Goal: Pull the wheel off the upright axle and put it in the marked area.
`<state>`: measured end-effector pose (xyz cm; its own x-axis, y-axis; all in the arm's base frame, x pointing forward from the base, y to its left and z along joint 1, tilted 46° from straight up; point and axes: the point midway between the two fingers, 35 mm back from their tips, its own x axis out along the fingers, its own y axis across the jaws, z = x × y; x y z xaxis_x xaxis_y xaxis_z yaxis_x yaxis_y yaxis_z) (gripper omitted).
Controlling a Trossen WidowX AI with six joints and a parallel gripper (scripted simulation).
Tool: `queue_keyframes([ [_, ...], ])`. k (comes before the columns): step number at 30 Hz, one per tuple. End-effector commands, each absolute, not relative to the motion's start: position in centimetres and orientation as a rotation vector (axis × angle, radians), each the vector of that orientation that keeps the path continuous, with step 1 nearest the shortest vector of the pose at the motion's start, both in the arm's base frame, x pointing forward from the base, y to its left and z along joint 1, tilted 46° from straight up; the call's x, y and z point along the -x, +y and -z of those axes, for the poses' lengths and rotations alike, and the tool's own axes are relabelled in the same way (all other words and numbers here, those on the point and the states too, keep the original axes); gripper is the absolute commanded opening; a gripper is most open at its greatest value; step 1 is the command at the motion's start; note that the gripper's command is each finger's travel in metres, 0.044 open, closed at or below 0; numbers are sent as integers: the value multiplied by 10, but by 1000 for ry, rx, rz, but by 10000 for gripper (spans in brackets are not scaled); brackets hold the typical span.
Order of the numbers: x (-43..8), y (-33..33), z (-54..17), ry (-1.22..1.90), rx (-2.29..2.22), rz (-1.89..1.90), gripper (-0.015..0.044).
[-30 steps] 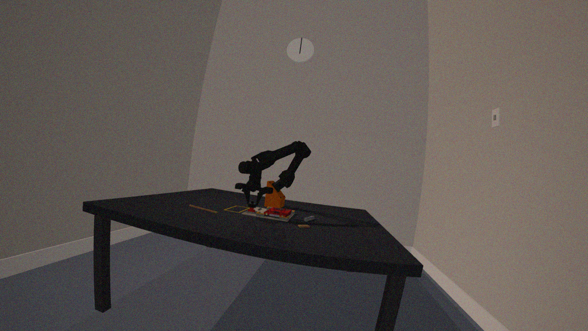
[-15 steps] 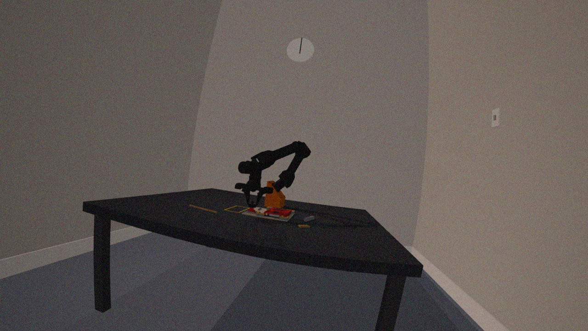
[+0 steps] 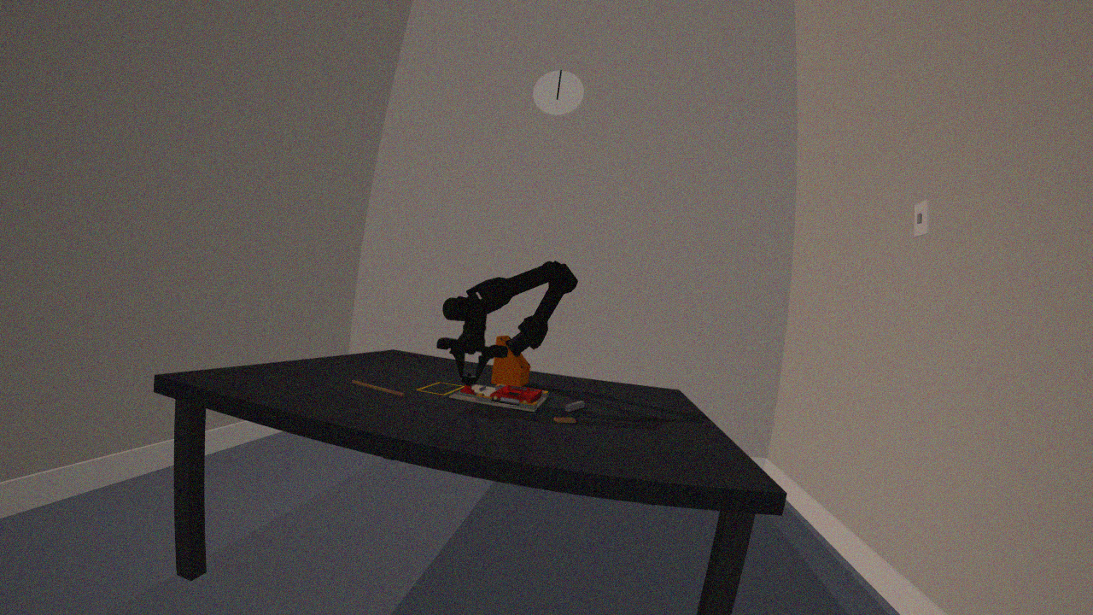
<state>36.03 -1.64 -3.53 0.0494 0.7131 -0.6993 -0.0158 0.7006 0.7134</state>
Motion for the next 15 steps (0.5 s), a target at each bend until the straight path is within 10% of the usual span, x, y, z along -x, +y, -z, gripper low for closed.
queue_keyframes([
  [1, -361, -22, 31, 1418, -622, -609, 0],
  [15, -361, -25, 28, 1417, -623, -608, 0],
])
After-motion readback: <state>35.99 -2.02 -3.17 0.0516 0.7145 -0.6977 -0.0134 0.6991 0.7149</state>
